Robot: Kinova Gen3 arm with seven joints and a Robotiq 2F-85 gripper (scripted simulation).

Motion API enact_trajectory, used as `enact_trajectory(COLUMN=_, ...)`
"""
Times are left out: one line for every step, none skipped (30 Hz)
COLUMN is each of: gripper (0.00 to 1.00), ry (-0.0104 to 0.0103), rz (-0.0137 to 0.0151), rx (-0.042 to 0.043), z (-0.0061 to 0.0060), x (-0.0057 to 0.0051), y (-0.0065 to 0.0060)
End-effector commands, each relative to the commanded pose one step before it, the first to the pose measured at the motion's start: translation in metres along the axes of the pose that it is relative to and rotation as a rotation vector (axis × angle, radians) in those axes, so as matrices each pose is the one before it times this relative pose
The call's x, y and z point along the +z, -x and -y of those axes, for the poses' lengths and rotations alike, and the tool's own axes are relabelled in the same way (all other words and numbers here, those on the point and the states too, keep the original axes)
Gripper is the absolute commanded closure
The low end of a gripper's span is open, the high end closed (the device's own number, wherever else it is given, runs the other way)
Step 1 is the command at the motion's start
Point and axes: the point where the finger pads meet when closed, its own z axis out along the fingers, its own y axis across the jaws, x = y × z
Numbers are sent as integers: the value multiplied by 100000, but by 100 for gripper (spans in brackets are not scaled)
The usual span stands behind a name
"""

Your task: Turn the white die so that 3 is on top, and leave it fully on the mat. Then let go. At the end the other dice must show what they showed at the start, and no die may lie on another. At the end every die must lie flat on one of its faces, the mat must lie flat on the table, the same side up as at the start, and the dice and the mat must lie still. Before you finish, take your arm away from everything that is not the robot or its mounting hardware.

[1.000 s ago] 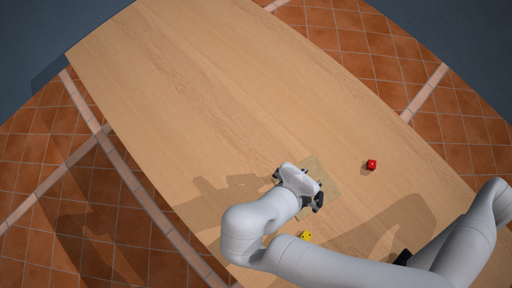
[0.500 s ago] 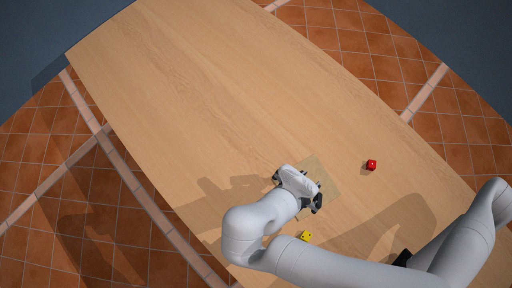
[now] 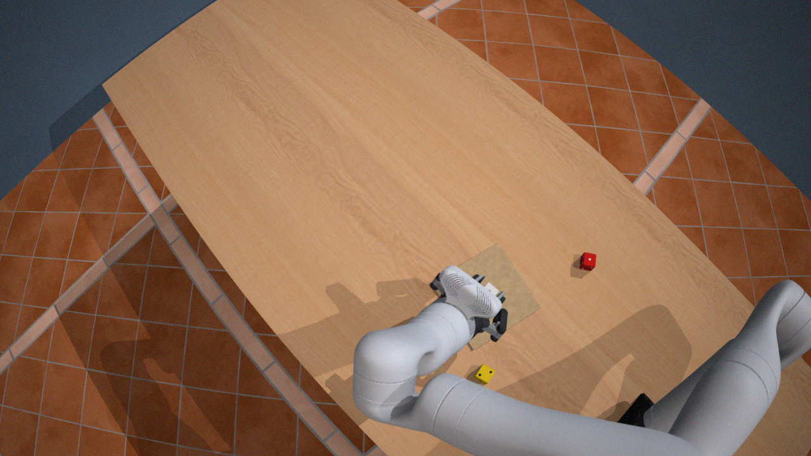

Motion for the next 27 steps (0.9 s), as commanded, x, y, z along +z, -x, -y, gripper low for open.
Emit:
enact_trajectory(gripper=59, ry=187, rz=-452, rx=-128, z=-24, x=504, y=332)
enact_trajectory(gripper=59, ry=0, rz=0, rx=0, z=0, x=137, y=137)
enact_trajectory(gripper=59, ry=0, rz=0, rx=0, z=0, x=135, y=136)
enact_trajectory(gripper=59, ry=0, rz=0, rx=0, z=0, x=132, y=132)
enact_trajectory(gripper=59, ry=0, rz=0, rx=0, z=0, x=0, y=0)
enact_trajectory(gripper=59, ry=0, rz=0, rx=0, z=0, x=0, y=0)
enact_trajectory(gripper=59, ry=0, rz=0, rx=0, z=0, x=129, y=129)
enact_trajectory(gripper=59, ry=0, rz=0, rx=0, z=0, x=125, y=125)
enact_trajectory(gripper=59, ry=0, rz=0, rx=0, z=0, x=120, y=120)
enact_trajectory(gripper=59, ry=0, rz=0, rx=0, z=0, x=114, y=114)
enact_trajectory(gripper=59, ry=0, rz=0, rx=0, z=0, x=109, y=109)
enact_trajectory(gripper=59, ry=0, rz=0, rx=0, z=0, x=103, y=103)
enact_trajectory(gripper=59, ry=0, rz=0, rx=0, z=0, x=96, y=96)
enact_trajectory(gripper=59, ry=0, rz=0, rx=0, z=0, x=90, y=90)
enact_trajectory(gripper=59, ry=0, rz=0, rx=0, z=0, x=83, y=83)
enact_trajectory(gripper=59, ry=0, rz=0, rx=0, z=0, x=76, y=76)
enact_trajectory(gripper=59, ry=0, rz=0, rx=0, z=0, x=70, y=69)
enact_trajectory(gripper=59, ry=0, rz=0, rx=0, z=0, x=62, y=63)
enact_trajectory(gripper=59, ry=0, rz=0, rx=0, z=0, x=55, y=56)
enact_trajectory(gripper=59, ry=0, rz=0, rx=0, z=0, x=49, y=49)
enact_trajectory(gripper=59, ry=0, rz=0, rx=0, z=0, x=42, y=42)
enact_trajectory(gripper=59, ry=0, rz=0, rx=0, z=0, x=0, y=0)
enact_trajectory(gripper=59, ry=0, rz=0, rx=0, z=0, x=0, y=0)
enact_trajectory(gripper=59, ry=0, rz=0, rx=0, z=0, x=36, y=36)
enact_trajectory(gripper=59, ry=0, rz=0, rx=0, z=0, x=30, y=30)
enact_trajectory(gripper=59, ry=0, rz=0, rx=0, z=0, x=24, y=24)
enact_trajectory(gripper=59, ry=0, rz=0, rx=0, z=0, x=19, y=19)
